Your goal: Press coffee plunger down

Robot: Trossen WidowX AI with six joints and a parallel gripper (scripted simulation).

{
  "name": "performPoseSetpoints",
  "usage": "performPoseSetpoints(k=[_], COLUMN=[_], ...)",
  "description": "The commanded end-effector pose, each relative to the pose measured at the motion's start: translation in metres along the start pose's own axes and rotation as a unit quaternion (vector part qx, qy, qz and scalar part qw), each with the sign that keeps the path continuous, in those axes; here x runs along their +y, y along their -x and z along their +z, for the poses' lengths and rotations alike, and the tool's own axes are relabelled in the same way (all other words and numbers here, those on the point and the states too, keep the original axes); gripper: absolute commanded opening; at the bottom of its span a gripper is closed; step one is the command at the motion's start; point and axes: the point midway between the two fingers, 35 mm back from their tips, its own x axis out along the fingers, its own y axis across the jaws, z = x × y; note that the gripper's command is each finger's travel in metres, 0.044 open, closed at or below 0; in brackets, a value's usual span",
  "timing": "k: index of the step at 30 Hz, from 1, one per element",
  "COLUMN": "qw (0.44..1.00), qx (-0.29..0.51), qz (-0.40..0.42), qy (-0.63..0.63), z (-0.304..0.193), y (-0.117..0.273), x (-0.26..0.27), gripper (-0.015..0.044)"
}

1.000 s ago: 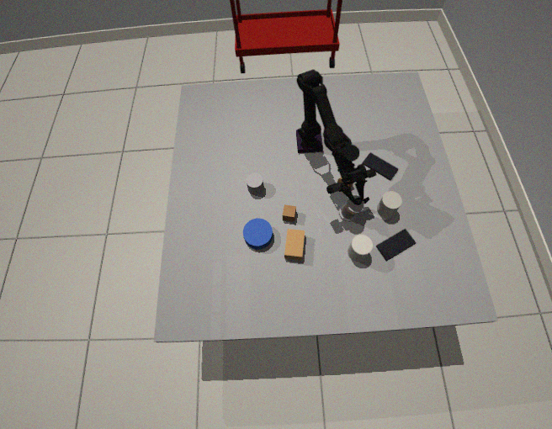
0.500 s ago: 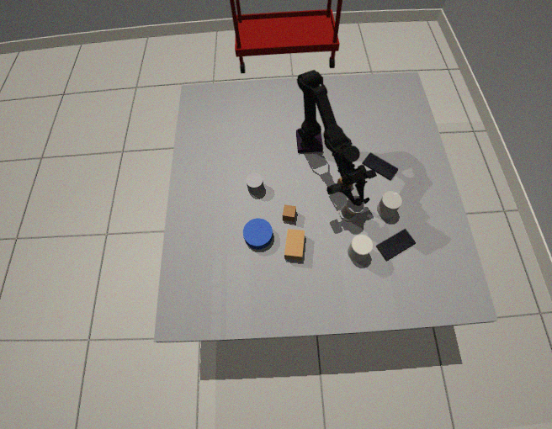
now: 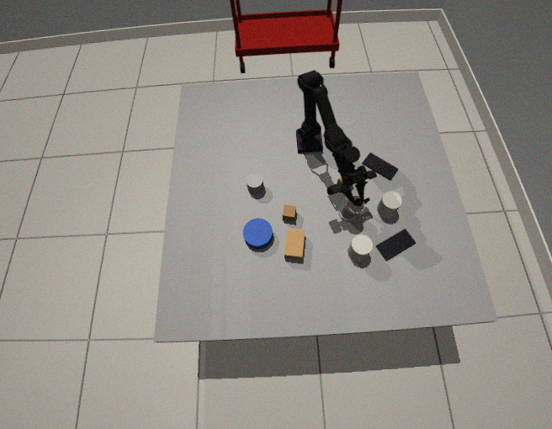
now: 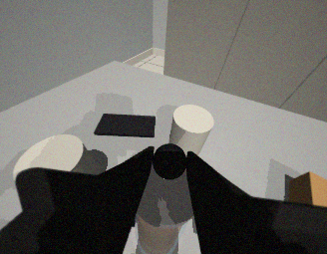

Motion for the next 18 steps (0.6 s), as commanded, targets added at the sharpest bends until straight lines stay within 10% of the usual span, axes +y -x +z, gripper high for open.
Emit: performPoseSetpoints(k=[1, 11, 18], qw=[1.000, 1.000, 1.000], qx=[0.008, 0.000, 0.000], qz=[0.001, 0.000, 0.000], qy=[0.001, 0.000, 0.000], z=[-0.0040, 0.0000, 0.0000], y=[-0.0026, -0.0003, -0.0003], x=[0.0000, 0.0000, 0.0000], gripper=[0.0112, 0.0112, 0.0296])
